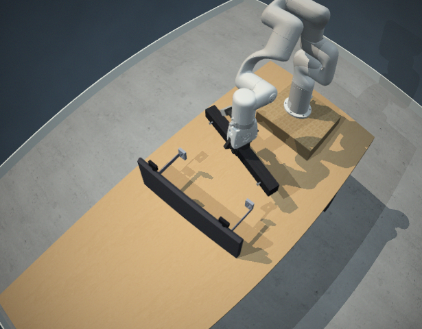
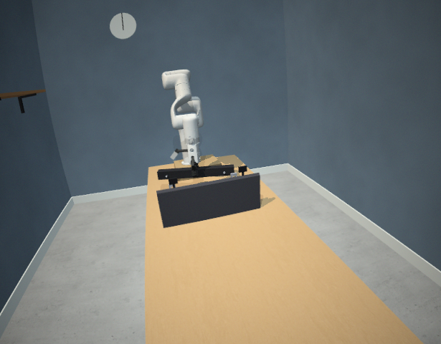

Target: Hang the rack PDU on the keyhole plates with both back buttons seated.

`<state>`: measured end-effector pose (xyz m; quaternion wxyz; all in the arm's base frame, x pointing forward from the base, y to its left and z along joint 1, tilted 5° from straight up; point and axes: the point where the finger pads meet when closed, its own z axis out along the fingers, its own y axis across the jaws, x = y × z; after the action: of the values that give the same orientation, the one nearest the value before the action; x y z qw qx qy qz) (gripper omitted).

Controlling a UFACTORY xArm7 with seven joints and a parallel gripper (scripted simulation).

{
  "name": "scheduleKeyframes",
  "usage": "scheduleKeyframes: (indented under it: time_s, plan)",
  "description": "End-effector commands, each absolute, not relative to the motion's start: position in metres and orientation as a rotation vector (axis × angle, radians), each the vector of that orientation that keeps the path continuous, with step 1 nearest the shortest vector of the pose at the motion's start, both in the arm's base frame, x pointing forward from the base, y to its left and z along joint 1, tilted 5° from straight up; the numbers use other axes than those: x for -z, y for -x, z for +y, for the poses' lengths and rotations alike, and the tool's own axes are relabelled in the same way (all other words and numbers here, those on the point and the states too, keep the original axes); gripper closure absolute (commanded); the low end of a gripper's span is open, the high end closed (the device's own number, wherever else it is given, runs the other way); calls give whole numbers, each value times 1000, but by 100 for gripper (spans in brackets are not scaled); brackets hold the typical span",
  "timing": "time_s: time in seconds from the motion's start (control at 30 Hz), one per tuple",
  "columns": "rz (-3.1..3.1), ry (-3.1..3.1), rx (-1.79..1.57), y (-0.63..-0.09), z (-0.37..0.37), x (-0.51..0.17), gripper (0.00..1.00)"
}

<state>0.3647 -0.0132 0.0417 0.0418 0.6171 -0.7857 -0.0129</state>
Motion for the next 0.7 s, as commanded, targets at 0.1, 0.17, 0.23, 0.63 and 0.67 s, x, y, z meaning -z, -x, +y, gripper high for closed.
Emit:
scheduleKeyframes:
  time_s: [0.1, 0.17, 0.23, 0.63, 0.67]
  plan:
    - [-2226, -2107, 47, -369, -13, -43, 100]
    - [-2157, -2180, 50, -370, -13, -43, 100]
    - [-2157, -2180, 50, -370, -13, -43, 100]
    - [-2113, -2224, 52, -452, 0, -36, 100]
    - [-2113, -2224, 52, -456, 0, -36, 100]
